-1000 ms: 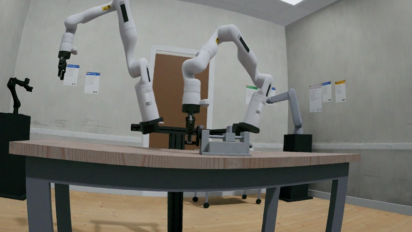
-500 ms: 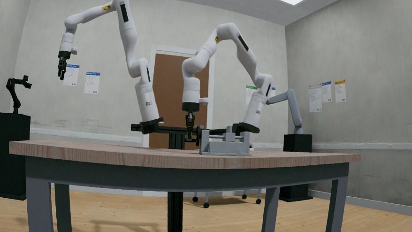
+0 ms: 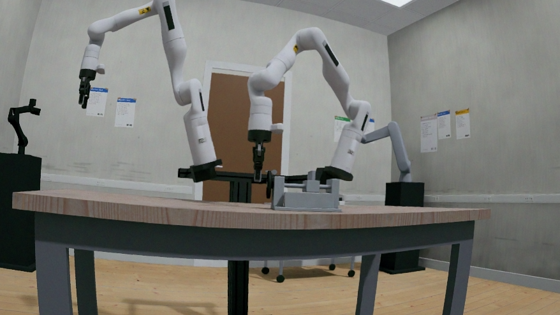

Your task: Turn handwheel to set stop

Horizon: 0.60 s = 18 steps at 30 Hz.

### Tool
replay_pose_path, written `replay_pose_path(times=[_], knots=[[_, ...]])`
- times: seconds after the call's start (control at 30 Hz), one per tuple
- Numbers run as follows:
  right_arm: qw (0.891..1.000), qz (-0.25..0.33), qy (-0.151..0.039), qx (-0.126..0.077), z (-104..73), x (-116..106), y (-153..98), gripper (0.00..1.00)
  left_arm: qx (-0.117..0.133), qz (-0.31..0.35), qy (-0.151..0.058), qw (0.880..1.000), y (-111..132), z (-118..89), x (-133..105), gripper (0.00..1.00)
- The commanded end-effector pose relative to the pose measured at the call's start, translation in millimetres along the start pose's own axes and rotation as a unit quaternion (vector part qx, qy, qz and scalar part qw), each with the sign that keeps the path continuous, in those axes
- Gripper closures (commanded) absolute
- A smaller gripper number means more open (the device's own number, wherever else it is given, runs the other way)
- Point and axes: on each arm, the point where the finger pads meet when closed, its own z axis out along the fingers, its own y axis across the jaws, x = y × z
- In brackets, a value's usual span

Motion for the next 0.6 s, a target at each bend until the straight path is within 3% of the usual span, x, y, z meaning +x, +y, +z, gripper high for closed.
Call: replay_pose_path(times=[0.0, 0.57], knots=[[1.0, -0.006, 0.002, 0.002, -0.7, 0.7, -1.4, 0.002, -0.002, -0.004, -0.001, 1.0, 6.0, -12.1, -0.5, 0.842], [1.0, -0.006, 0.002, 0.002, -0.7, 0.7, -1.4, 0.002, -0.002, -0.004, -0.001, 1.0, 24.9, -24.0, -0.1, 0.842]])
